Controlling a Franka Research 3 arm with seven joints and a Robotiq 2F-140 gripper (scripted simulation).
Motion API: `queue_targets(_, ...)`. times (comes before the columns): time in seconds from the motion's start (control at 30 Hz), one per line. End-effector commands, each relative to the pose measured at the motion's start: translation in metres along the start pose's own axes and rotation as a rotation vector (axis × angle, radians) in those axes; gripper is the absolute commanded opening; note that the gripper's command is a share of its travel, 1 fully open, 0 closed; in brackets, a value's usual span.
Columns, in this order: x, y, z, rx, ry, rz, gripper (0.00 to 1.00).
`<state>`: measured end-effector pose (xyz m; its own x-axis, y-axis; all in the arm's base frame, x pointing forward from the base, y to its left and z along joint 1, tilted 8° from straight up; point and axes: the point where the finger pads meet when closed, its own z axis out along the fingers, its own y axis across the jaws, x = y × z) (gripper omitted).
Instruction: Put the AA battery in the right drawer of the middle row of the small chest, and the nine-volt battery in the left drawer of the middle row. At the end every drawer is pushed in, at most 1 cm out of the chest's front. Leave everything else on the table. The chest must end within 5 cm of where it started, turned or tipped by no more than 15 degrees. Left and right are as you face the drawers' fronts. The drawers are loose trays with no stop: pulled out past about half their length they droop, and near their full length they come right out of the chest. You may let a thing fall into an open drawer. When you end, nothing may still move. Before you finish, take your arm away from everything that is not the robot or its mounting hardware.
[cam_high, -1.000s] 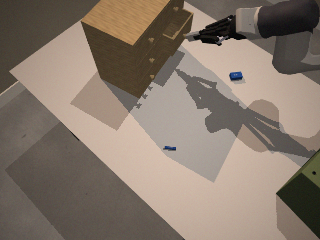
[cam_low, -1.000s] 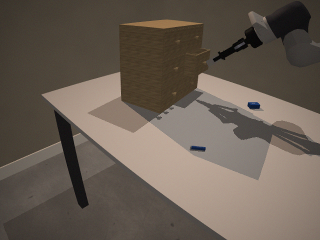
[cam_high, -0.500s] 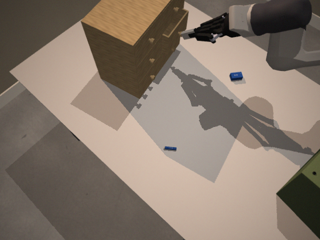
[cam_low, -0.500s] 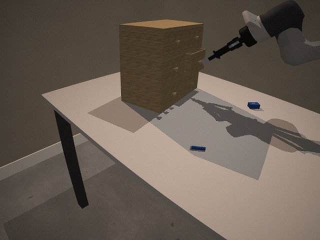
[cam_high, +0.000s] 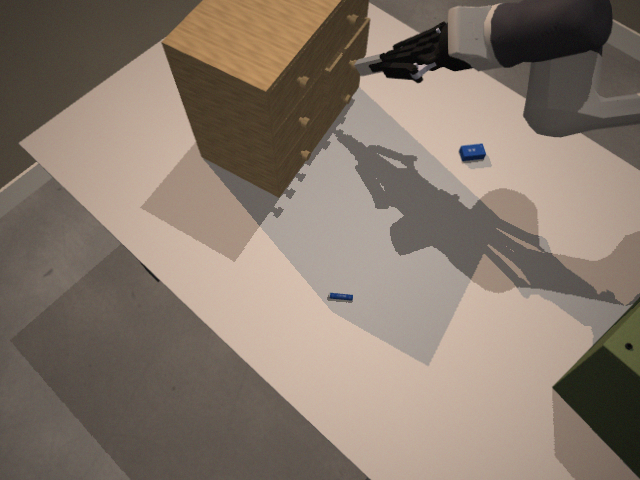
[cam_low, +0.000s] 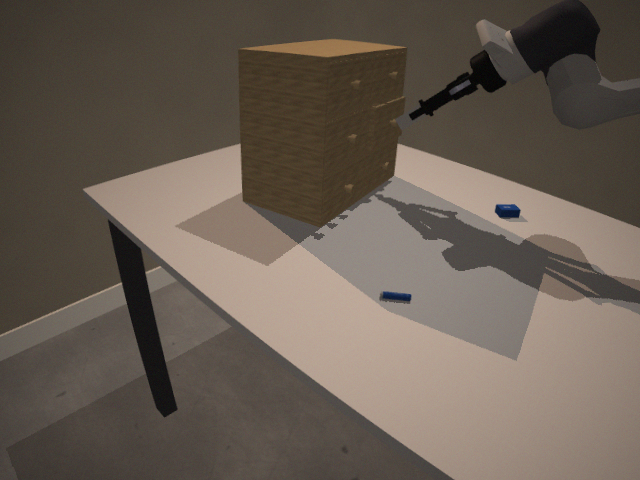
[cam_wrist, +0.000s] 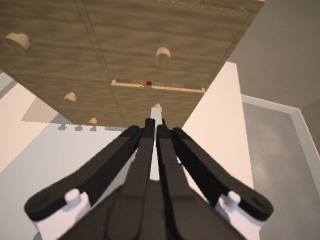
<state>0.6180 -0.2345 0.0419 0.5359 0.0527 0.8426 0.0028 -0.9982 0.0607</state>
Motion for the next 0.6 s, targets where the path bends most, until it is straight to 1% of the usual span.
queue_targets(0.0, 0.0014, 0.0010, 0.0029, -0.002, -0.003, 0.016, 0.00)
queue_targets(0.57, 0.0043, 0.0010, 0.0065, -0.002, -0.003, 0.016, 0.00)
